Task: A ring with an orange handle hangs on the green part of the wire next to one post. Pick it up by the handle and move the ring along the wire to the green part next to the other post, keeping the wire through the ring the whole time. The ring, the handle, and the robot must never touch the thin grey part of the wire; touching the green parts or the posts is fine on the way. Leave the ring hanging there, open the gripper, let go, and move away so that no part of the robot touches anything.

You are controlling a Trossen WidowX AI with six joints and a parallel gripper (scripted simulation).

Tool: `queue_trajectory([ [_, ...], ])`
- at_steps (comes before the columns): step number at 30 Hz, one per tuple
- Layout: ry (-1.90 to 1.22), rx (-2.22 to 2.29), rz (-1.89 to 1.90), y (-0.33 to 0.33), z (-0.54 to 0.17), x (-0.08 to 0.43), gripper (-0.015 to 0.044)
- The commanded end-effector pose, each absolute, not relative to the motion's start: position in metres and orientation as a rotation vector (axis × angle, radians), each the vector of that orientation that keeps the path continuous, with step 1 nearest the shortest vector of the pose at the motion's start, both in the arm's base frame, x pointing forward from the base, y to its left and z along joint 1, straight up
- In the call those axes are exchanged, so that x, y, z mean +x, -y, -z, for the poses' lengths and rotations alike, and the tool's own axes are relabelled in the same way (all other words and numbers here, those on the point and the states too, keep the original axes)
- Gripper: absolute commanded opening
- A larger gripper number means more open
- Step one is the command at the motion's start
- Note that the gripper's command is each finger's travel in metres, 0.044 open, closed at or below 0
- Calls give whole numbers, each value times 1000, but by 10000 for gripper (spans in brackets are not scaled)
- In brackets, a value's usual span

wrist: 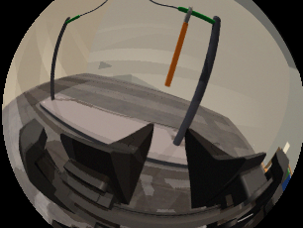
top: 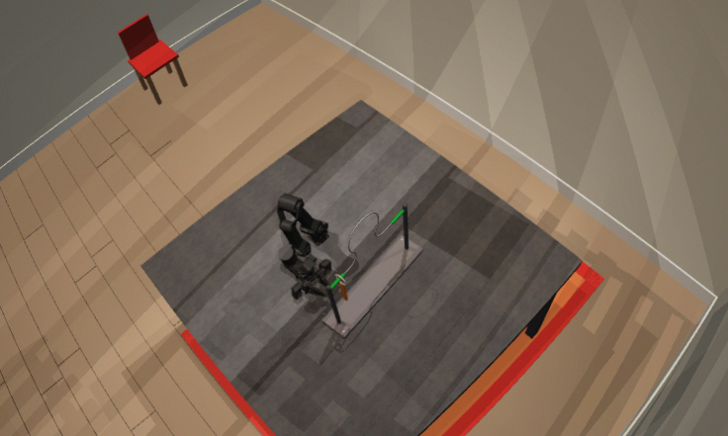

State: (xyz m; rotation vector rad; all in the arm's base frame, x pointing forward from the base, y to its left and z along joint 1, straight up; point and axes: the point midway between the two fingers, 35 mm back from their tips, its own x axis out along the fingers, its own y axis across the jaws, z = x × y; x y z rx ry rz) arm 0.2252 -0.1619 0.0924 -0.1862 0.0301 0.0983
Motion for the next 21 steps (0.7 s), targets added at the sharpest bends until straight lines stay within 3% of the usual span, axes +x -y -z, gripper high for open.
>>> queue_trajectory([
  [1,-29,-163,-110,158,-94,228,160],
  [11,7,-26,-120,146,-138,264,160],
  [21,10,-17,-121,147,-141,266,160],
])
